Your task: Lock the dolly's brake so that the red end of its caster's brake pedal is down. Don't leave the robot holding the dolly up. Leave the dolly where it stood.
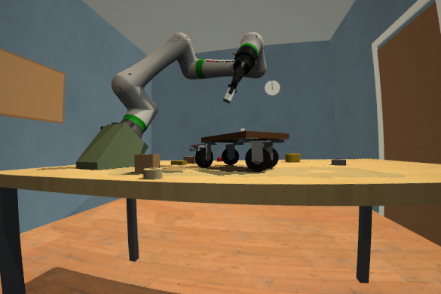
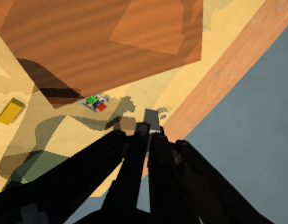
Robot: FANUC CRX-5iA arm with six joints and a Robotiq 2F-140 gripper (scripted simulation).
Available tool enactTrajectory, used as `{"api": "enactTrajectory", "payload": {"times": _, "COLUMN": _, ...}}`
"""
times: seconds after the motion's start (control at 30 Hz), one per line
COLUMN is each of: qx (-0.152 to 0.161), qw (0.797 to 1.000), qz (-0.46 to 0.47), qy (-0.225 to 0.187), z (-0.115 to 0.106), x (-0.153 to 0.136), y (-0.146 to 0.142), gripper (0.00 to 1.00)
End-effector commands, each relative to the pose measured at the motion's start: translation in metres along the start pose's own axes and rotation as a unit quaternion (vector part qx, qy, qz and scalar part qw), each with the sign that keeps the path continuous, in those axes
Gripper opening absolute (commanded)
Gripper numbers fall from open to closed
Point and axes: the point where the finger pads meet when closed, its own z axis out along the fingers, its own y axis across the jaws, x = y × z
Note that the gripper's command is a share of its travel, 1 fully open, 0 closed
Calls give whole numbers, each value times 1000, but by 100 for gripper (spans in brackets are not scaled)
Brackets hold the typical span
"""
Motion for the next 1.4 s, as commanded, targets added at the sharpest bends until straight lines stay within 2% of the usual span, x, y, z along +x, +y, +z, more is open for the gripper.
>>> {"api": "enactTrajectory", "payload": {"times": 0.0, "qx": 82, "qw": 990, "qz": 107, "qy": 36, "z": 43, "x": -54, "y": -9, "gripper": 0}}
{"api": "enactTrajectory", "payload": {"times": 0.13, "qx": 147, "qw": 968, "qz": 192, "qy": 64, "z": 72, "x": -93, "y": -28, "gripper": 0}}
{"api": "enactTrajectory", "payload": {"times": 0.2, "qx": 179, "qw": 953, "qz": 233, "qy": 79, "z": 76, "x": -99, "y": -35, "gripper": 0}}
{"api": "enactTrajectory", "payload": {"times": 0.27, "qx": 179, "qw": 953, "qz": 233, "qy": 79, "z": 76, "x": -99, "y": -35, "gripper": 0}}
{"api": "enactTrajectory", "payload": {"times": 0.3, "qx": 218, "qw": 928, "qz": 284, "qy": 101, "z": 78, "x": -103, "y": -40, "gripper": 0}}
{"api": "enactTrajectory", "payload": {"times": 0.4, "qx": 256, "qw": 899, "qz": 334, "qy": 122, "z": 80, "x": -108, "y": -49, "gripper": 0}}
{"api": "enactTrajectory", "payload": {"times": 0.47, "qx": 262, "qw": 893, "qz": 342, "qy": 126, "z": 80, "x": -108, "y": -50, "gripper": 0}}
{"api": "enactTrajectory", "payload": {"times": 0.83, "qx": 264, "qw": 890, "qz": 351, "qy": 124, "z": 80, "x": -108, "y": -51, "gripper": 0}}
{"api": "enactTrajectory", "payload": {"times": 0.97, "qx": 269, "qw": 875, "qz": 387, "qy": 113, "z": 81, "x": -108, "y": -51, "gripper": 0}}
{"api": "enactTrajectory", "payload": {"times": 1.1, "qx": 277, "qw": 839, "qz": 459, "qy": 90, "z": 83, "x": -107, "y": -52, "gripper": 0}}
{"api": "enactTrajectory", "payload": {"times": 1.33, "qx": 291, "qw": 728, "qz": 620, "qy": 32, "z": 88, "x": -104, "y": -54, "gripper": 0}}
{"api": "enactTrajectory", "payload": {"times": 1.37, "qx": 291, "qw": 728, "qz": 620, "qy": 32, "z": 88, "x": -104, "y": -54, "gripper": 0}}
